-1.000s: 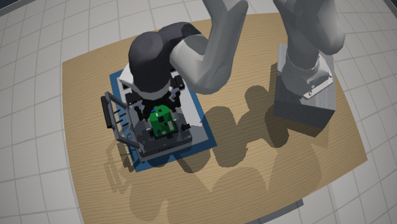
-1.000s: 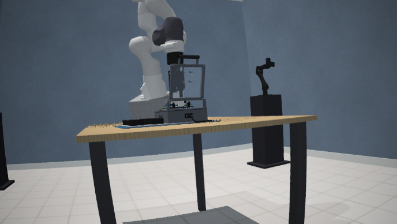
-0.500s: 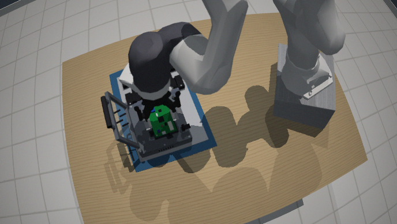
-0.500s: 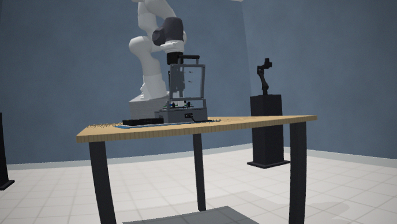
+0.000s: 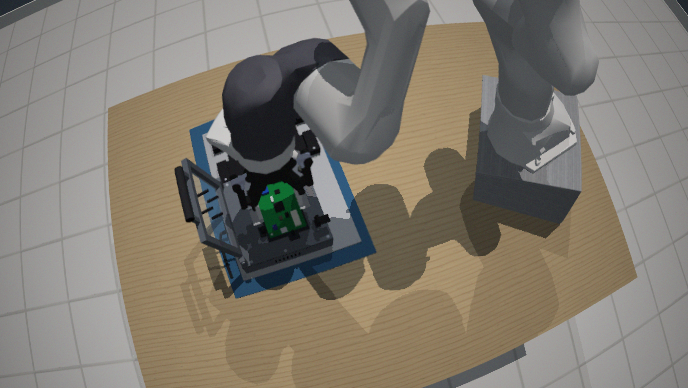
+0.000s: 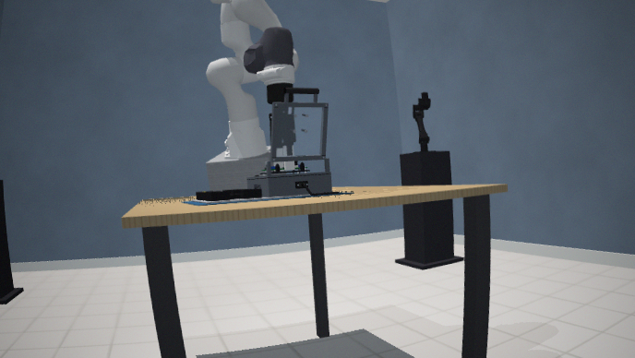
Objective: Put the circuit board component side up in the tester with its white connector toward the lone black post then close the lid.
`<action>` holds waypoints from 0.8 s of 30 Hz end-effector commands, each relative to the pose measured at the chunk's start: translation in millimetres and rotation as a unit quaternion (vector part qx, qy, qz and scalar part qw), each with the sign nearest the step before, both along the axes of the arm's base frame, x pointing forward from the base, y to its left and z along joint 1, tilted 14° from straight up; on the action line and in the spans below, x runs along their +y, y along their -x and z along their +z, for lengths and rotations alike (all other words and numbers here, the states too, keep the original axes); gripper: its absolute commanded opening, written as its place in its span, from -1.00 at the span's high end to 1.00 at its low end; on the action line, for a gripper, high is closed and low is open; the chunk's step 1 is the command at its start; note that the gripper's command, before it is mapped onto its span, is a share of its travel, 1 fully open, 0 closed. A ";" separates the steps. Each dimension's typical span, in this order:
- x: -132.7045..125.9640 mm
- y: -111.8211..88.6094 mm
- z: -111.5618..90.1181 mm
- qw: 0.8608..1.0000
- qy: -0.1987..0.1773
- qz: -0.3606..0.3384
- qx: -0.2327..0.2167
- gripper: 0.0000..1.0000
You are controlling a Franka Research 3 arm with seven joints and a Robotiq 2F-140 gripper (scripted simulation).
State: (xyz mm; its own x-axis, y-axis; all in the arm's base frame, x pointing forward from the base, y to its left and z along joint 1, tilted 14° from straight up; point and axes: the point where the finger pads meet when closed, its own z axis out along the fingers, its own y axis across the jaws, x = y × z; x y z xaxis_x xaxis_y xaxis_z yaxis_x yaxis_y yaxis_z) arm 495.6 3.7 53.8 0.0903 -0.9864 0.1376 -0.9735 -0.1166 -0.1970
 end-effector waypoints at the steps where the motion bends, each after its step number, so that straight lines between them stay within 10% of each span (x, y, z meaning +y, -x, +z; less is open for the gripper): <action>1: -1.6 -1.3 0.1 1.000 0.000 0.000 -0.001 0.09; 24: -1.8 -1.8 -2.0 1.000 0.000 0.000 -0.001 0.09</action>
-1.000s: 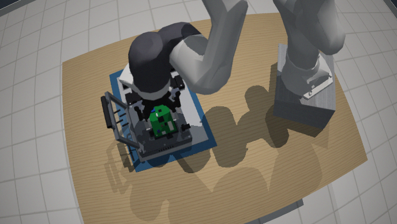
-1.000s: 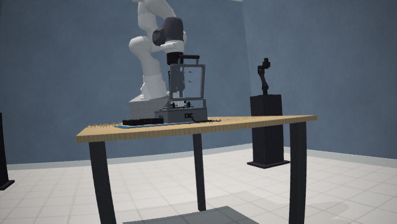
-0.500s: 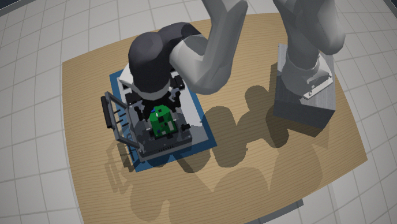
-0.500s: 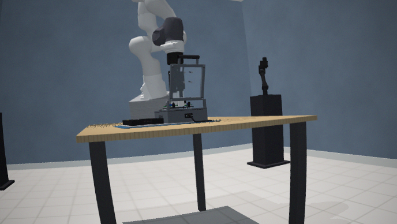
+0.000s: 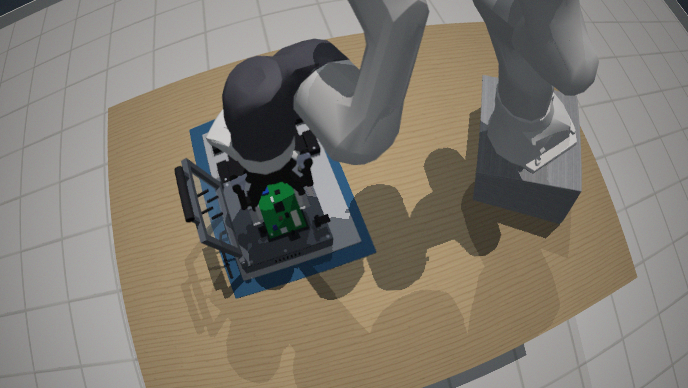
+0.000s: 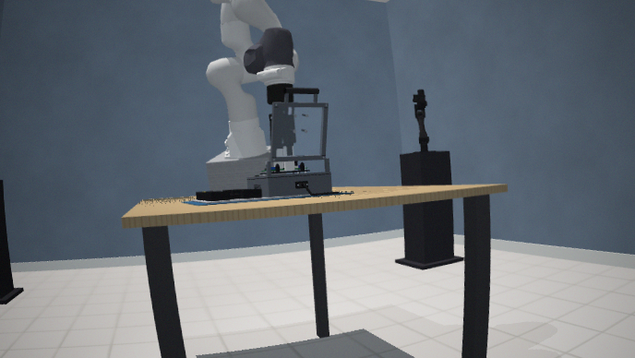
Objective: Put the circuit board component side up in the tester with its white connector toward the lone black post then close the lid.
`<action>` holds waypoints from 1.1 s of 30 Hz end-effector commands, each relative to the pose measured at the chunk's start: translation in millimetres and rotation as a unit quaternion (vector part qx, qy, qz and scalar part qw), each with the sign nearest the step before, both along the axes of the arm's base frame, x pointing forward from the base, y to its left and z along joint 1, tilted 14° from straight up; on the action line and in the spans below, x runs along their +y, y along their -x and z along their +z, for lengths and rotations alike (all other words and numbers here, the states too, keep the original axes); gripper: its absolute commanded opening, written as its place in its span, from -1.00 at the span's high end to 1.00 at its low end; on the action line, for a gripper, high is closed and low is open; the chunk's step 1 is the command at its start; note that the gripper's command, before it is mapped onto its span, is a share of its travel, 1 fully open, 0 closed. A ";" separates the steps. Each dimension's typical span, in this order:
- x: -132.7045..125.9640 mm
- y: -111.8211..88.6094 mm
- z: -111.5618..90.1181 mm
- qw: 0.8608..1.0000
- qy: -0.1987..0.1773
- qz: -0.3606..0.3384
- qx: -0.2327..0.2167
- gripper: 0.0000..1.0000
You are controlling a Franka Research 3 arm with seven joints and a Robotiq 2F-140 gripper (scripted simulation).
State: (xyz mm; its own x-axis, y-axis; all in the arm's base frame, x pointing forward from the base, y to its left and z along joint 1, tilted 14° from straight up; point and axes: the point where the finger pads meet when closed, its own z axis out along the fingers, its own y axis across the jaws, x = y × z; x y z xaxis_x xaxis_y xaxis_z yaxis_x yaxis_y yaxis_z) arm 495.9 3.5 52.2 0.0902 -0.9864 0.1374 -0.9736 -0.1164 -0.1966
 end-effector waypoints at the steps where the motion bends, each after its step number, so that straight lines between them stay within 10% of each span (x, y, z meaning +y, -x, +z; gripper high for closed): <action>1: -1.6 -1.5 -0.7 1.000 0.000 0.000 -0.001 0.09; 33: -1.8 -1.7 -1.6 1.000 0.000 0.000 -0.001 -0.16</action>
State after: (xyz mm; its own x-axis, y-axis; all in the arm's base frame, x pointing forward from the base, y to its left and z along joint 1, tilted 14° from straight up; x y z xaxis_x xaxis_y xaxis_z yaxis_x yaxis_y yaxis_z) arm 496.0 3.3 50.1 0.0901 -0.9865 0.1370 -0.9738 -0.1161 -0.1957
